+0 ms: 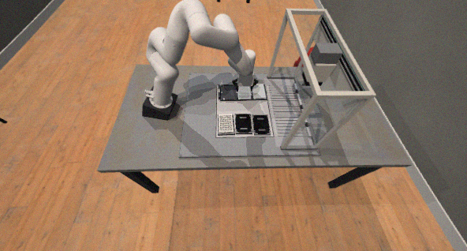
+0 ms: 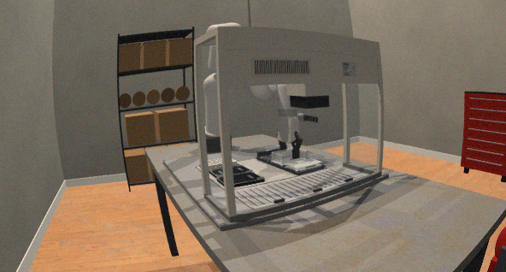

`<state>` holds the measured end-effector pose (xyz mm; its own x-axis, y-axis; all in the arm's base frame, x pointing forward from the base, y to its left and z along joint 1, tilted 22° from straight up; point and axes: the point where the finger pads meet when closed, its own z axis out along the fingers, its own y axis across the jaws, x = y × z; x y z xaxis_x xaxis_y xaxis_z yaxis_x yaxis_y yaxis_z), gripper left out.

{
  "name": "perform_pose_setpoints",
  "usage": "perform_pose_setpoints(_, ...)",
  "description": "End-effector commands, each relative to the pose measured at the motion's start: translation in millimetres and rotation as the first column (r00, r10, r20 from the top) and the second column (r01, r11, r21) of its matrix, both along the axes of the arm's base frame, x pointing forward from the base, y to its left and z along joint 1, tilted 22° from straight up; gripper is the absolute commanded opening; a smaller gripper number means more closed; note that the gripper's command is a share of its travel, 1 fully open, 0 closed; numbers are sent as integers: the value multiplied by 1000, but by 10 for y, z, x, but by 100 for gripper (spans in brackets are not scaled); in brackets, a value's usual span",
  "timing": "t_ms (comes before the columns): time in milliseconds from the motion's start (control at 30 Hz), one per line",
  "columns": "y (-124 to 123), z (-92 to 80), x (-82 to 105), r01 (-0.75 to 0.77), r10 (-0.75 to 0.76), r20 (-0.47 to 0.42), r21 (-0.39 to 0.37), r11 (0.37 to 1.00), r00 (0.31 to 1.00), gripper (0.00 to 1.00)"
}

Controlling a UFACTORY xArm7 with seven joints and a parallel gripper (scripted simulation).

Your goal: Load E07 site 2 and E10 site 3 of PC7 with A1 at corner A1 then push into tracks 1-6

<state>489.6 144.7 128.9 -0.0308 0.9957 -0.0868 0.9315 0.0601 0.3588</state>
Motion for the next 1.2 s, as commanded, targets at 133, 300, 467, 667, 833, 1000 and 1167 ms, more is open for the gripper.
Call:
perform_pose_setpoints(133,8,15,9,-1,1,3,2,1000,1000,100)
perform_pose_setpoints(300,9,15,10,-1,1,3,2,1000,1000,100)
perform_pose_setpoints(467,9,15,10,-1,1,3,2,1000,1000,100)
perform_pose_setpoints(667,9,15,10,-1,1,3,2,1000,1000,100)
perform_pose_setpoints(833,9,15,10,-1,1,3,2,1000,1000,100)
perform_pose_setpoints(1000,9,15,10,-1,1,3,2,1000,1000,100)
perform_pose_setpoints(1167,14,92,-21,-1,1,3,2,1000,1000,100)
